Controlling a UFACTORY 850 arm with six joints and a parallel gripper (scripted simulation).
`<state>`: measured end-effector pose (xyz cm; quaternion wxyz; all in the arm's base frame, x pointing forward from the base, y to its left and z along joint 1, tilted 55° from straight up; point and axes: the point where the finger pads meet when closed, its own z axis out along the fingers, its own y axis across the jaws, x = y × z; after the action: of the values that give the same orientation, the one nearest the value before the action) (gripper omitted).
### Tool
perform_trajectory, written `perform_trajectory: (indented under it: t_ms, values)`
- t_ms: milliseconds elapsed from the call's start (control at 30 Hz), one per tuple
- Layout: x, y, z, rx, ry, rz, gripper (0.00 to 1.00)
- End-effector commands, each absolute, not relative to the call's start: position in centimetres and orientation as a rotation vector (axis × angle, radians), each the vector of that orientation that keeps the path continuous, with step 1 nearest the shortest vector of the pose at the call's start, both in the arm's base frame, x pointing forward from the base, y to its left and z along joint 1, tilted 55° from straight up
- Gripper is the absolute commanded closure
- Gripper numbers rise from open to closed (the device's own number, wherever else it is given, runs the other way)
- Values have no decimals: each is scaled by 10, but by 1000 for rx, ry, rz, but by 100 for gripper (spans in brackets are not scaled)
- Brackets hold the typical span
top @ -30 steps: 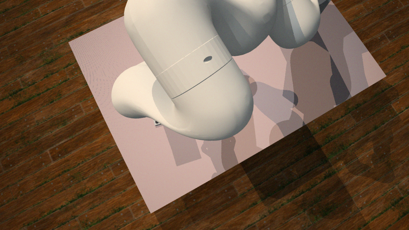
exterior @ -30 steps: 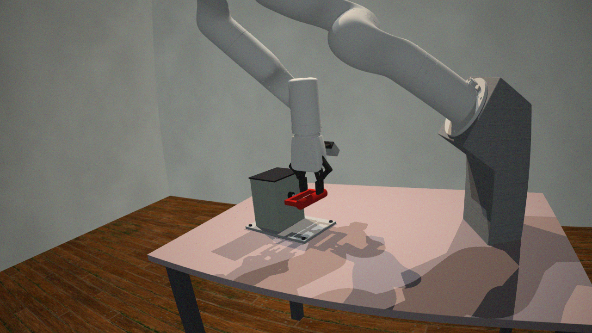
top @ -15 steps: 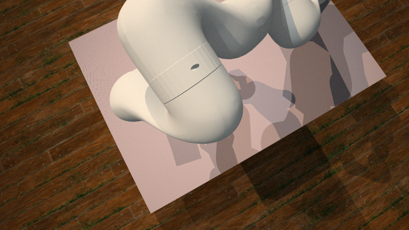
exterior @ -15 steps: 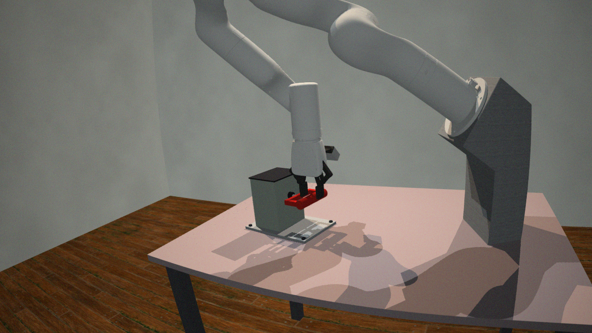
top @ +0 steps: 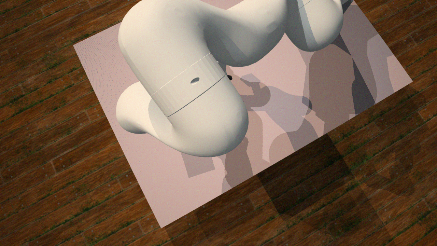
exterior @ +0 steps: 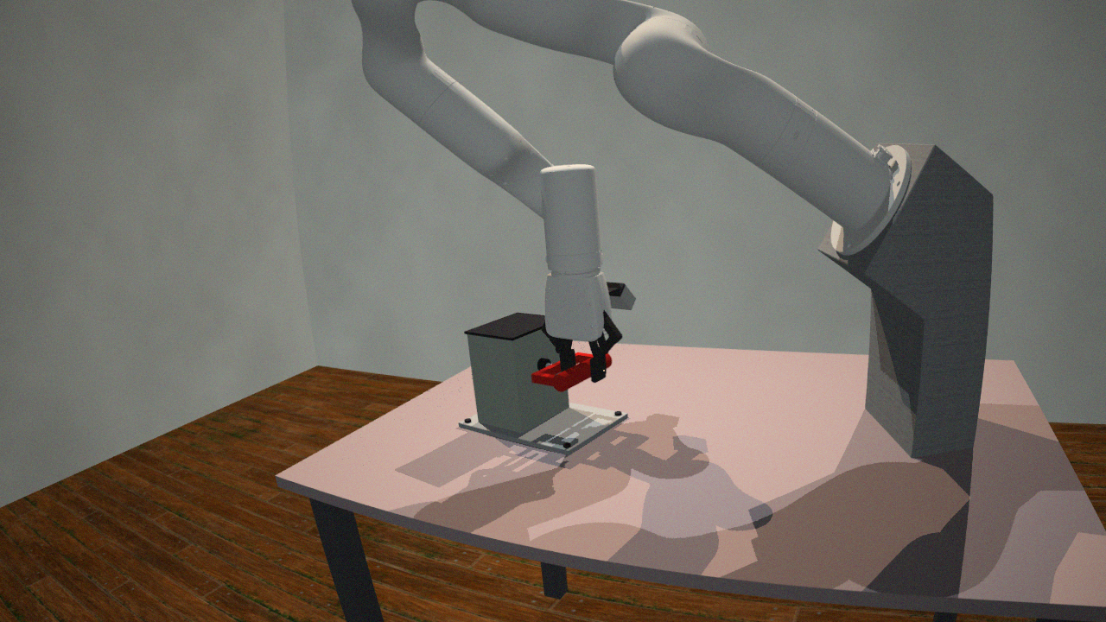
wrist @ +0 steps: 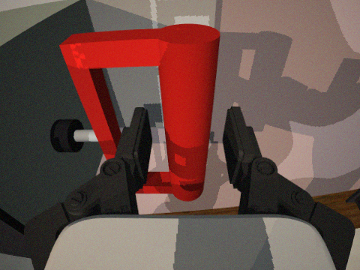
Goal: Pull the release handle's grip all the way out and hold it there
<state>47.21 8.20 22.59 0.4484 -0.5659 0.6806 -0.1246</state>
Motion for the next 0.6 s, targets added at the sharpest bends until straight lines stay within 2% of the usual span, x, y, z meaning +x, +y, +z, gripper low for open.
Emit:
perform_trajectory:
  t_ms: [0, 567]
  values:
    - [475, 83, 224, -1400, 1684, -309, 44]
    - [479, 85, 221, -1400, 1684, -309, 44]
